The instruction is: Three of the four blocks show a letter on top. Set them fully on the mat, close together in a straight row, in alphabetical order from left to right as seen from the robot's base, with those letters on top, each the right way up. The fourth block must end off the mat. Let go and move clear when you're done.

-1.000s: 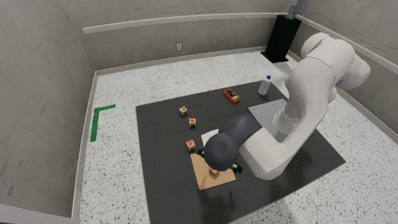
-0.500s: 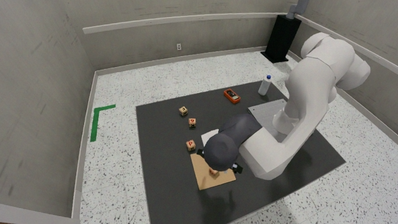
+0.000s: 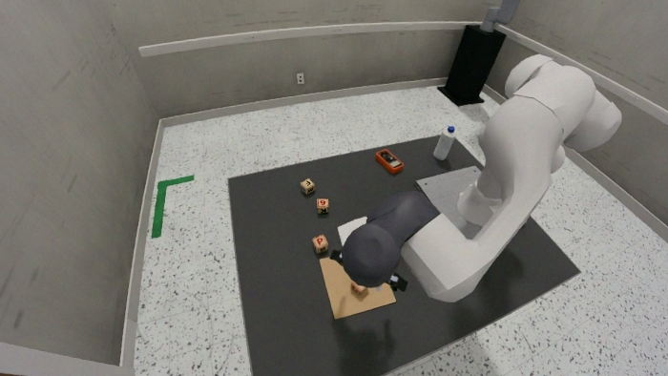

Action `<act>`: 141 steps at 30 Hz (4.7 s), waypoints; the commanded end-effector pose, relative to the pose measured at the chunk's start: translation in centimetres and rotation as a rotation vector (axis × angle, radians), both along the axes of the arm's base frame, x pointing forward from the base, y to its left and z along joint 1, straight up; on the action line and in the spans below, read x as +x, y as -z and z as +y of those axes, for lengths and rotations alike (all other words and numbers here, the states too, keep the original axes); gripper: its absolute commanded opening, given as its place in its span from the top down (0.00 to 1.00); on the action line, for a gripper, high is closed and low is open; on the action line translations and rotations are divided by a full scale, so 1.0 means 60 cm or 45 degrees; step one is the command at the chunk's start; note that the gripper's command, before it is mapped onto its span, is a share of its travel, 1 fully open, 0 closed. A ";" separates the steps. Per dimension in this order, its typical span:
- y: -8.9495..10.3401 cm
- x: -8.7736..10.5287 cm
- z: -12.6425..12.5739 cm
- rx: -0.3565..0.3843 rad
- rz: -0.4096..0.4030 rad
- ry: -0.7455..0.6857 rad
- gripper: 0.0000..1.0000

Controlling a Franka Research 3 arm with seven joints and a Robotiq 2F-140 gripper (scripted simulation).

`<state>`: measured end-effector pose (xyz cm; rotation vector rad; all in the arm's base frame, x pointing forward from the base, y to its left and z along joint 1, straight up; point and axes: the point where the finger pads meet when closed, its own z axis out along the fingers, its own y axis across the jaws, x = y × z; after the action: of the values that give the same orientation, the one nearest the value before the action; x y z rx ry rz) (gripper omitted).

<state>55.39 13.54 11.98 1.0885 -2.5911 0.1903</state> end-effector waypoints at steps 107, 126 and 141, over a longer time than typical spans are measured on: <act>0.007 0.032 -0.555 -0.001 -0.004 0.005 0.00; 0.007 0.032 -0.555 -0.001 -0.004 0.005 0.00; 0.007 0.032 -0.555 -0.001 -0.004 0.005 0.00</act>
<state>57.25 -19.74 11.54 1.0724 -2.5987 0.1897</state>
